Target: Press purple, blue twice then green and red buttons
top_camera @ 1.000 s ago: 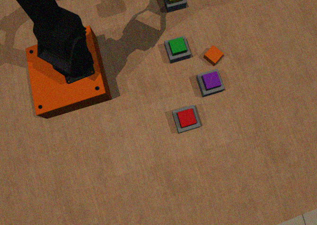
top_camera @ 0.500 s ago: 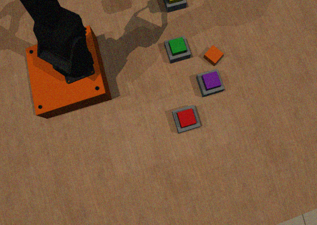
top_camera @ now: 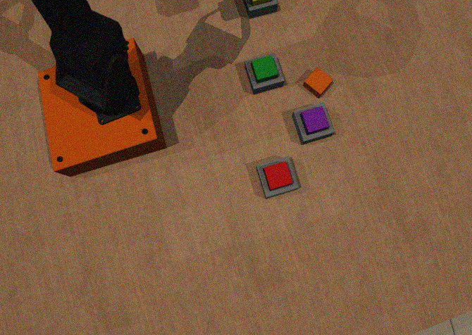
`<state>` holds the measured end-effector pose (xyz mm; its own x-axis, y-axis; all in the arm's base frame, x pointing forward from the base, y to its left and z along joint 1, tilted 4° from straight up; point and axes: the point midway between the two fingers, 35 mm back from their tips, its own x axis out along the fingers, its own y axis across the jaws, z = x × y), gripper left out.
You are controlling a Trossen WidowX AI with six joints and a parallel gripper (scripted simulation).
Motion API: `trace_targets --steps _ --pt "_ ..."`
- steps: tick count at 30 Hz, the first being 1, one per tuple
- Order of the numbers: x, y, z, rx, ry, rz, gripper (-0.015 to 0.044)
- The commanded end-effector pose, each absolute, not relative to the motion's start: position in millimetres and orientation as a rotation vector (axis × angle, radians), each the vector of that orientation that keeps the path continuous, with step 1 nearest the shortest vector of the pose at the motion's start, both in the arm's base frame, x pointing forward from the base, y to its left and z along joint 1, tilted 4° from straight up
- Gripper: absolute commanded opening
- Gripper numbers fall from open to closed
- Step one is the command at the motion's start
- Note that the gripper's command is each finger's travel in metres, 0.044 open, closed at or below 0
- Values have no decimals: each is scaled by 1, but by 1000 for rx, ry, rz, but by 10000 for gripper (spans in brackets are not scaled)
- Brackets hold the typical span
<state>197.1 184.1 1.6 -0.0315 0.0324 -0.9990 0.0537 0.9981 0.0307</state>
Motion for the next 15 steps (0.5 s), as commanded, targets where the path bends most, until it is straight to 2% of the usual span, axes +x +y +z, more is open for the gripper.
trace_targets --steps 1,11,15 --pt "195 183 -1 67 1612 -25 20" --pt "195 183 -1 67 1612 -25 20" --pt "197 183 30 67 1611 -24 20"
